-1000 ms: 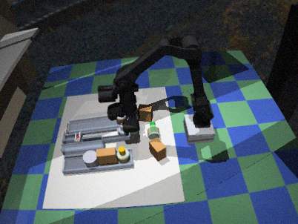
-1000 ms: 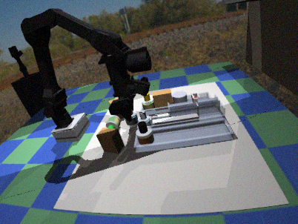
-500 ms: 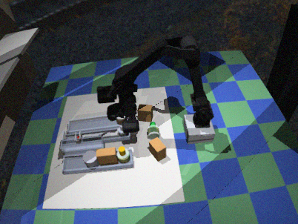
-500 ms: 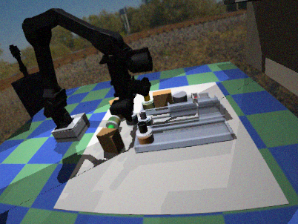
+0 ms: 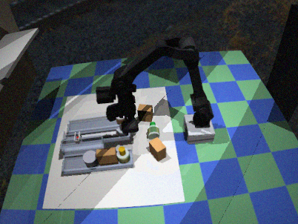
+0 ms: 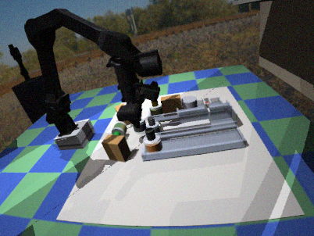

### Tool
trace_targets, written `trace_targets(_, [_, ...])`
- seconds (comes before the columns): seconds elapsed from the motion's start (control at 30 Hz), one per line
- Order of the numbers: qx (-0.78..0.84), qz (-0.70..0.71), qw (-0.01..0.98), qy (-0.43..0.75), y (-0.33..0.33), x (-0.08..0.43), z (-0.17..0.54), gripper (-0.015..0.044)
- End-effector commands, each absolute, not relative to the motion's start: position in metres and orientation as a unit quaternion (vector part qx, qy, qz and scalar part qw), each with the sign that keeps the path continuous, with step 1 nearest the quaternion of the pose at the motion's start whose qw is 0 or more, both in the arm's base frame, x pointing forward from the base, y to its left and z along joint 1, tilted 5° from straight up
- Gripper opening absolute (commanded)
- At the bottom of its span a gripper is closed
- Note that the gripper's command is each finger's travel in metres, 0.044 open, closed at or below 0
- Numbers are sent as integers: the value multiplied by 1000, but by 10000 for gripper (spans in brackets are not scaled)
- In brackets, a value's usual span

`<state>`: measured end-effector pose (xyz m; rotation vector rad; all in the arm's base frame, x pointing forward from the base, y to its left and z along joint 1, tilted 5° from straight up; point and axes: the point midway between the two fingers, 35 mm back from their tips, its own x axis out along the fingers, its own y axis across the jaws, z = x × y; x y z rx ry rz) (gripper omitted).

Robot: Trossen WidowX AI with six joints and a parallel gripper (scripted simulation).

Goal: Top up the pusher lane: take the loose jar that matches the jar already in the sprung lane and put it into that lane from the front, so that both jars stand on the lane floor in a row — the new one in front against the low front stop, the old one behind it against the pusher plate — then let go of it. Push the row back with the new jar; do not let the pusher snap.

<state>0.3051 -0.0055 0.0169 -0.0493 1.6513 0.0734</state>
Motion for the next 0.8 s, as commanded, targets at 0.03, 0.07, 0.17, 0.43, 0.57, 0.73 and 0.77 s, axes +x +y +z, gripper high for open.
trace_targets(0.03, [-23,33,689,724,-5,317,18,0])
trace_targets(0.07, [-23,33,689,724,-5,318,18,0])
trace_targets(0.17, [-23,33,689,724,-5,319,18,0])
trace_targets(0.43, [-23,33,689,724,-5,322,17,0])
trace_targets(0.57, [-23,33,689,724,-5,323,17,0])
trace_targets(0.73, [-23,33,689,724,-4,325,17,0])
trace_targets(0.77, [-23,33,689,724,-4,325,17,0])
